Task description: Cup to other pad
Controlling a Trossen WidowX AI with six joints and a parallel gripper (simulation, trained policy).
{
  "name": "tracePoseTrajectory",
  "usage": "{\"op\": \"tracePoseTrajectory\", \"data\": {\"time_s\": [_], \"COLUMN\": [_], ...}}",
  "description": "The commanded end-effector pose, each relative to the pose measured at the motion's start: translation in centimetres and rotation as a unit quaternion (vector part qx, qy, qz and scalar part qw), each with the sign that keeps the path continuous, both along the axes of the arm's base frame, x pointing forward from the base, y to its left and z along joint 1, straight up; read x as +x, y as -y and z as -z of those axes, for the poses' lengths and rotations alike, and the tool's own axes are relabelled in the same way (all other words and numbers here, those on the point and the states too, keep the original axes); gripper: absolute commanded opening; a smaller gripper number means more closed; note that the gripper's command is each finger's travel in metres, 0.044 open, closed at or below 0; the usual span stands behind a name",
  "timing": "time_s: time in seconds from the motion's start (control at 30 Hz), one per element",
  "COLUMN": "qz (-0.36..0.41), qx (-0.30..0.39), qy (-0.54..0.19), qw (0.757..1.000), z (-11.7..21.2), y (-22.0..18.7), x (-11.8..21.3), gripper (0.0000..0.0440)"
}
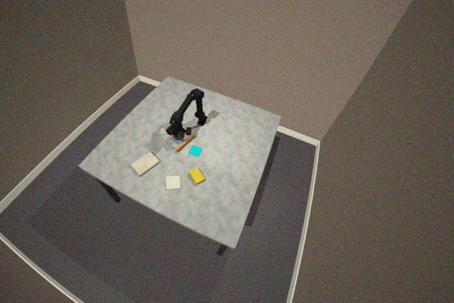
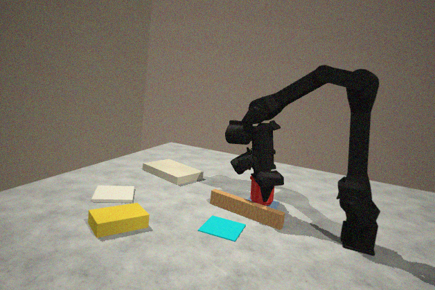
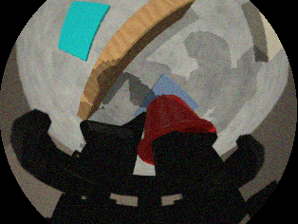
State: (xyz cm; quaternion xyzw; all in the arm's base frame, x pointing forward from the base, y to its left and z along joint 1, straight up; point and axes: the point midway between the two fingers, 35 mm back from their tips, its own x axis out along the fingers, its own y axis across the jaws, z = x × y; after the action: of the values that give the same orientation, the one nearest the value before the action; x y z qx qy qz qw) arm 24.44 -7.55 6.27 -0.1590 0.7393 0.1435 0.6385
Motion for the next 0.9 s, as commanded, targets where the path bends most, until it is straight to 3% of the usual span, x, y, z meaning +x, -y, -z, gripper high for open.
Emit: {"op": "tracePoseTrajectory", "data": {"time_s": [0.0,0.87], "qz": [-0.018,-0.098], "qx": [0.002,0.0], "qy": [0.014,0.081], "qw": [1.0,0.992], "z": [-1.1,-6.8], "y": [-0.1,-4.2], "x": [0.6,4.3], "gripper": [0.0,0.0]}}
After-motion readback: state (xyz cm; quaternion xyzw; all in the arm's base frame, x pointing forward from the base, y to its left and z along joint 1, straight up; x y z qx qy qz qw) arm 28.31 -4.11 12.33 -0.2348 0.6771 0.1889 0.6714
